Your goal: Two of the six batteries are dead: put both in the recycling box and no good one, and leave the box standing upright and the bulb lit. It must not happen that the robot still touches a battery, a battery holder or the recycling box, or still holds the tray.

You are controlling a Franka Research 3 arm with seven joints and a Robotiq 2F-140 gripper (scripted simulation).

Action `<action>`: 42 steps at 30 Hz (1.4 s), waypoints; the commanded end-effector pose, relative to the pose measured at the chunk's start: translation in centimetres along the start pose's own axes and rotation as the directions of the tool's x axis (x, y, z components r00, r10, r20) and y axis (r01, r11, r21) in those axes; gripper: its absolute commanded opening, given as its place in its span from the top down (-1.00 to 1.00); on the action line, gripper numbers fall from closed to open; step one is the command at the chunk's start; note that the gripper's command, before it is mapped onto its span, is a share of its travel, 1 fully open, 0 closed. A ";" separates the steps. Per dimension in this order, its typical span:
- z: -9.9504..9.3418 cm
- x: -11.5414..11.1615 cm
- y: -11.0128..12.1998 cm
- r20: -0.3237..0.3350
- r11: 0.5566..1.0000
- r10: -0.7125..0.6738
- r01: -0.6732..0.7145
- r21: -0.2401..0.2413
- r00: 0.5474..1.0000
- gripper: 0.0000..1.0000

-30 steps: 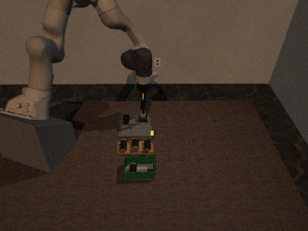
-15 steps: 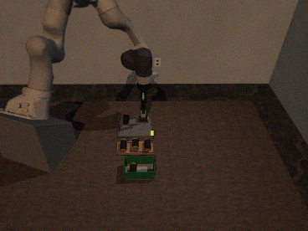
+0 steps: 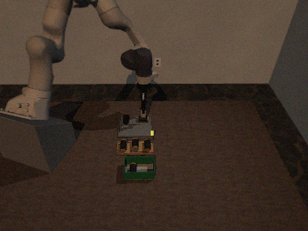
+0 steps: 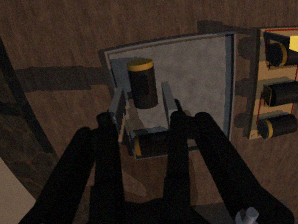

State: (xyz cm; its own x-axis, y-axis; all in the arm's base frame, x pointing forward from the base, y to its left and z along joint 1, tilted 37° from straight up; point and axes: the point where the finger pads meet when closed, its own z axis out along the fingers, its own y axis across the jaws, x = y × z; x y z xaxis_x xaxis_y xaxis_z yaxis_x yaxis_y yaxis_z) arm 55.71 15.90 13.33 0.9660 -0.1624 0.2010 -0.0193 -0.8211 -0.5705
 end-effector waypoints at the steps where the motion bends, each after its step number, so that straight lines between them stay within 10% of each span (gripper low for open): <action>1: 0.1 0.1 -0.3 -0.001 1.000 -0.004 0.004 0.001 1.000 0.41; 42: 0.6 0.1 -0.3 -0.001 1.000 -0.004 0.004 0.001 1.000 0.41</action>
State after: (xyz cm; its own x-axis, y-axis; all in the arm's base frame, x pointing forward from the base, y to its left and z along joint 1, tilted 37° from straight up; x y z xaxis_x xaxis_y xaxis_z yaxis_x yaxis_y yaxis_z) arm 55.80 16.12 13.20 0.9663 -0.1612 0.2007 -0.0184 -0.8210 -0.5707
